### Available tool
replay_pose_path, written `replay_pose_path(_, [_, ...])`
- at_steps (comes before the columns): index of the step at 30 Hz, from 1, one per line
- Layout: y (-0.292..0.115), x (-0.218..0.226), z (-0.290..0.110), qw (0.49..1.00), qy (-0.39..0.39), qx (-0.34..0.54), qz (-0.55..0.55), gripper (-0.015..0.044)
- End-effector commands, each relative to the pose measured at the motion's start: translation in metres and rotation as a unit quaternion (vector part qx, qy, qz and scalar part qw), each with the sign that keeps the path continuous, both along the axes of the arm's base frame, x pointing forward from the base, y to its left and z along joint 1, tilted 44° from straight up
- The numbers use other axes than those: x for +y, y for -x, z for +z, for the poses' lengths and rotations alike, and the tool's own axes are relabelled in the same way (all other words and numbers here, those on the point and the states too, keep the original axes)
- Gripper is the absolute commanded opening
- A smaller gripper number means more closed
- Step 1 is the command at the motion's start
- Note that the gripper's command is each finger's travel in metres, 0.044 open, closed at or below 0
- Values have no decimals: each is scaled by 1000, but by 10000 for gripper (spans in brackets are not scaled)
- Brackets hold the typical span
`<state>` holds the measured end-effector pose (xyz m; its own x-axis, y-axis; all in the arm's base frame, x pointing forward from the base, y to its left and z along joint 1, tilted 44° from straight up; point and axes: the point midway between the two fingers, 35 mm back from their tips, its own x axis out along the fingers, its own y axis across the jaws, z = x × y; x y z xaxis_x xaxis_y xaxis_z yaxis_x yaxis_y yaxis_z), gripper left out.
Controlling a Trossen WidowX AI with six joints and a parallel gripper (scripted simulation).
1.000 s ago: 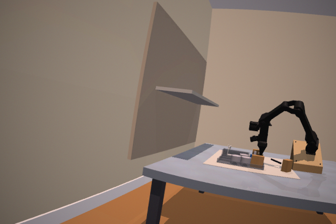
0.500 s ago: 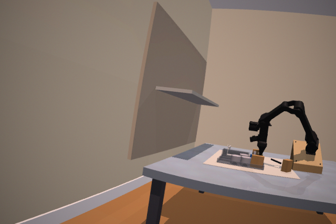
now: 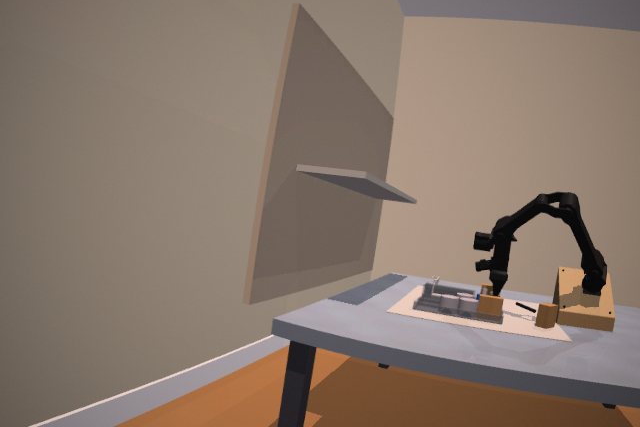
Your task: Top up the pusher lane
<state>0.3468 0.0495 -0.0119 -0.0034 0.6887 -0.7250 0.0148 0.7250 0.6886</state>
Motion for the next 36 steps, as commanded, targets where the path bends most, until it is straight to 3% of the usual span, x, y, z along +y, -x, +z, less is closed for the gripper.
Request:
replay_pose_path(1, [-3,4,0,1000,-4,-8,1,0])
replay_pose_path(36, [-1,13,-9,1000,-5,-8,1,0])
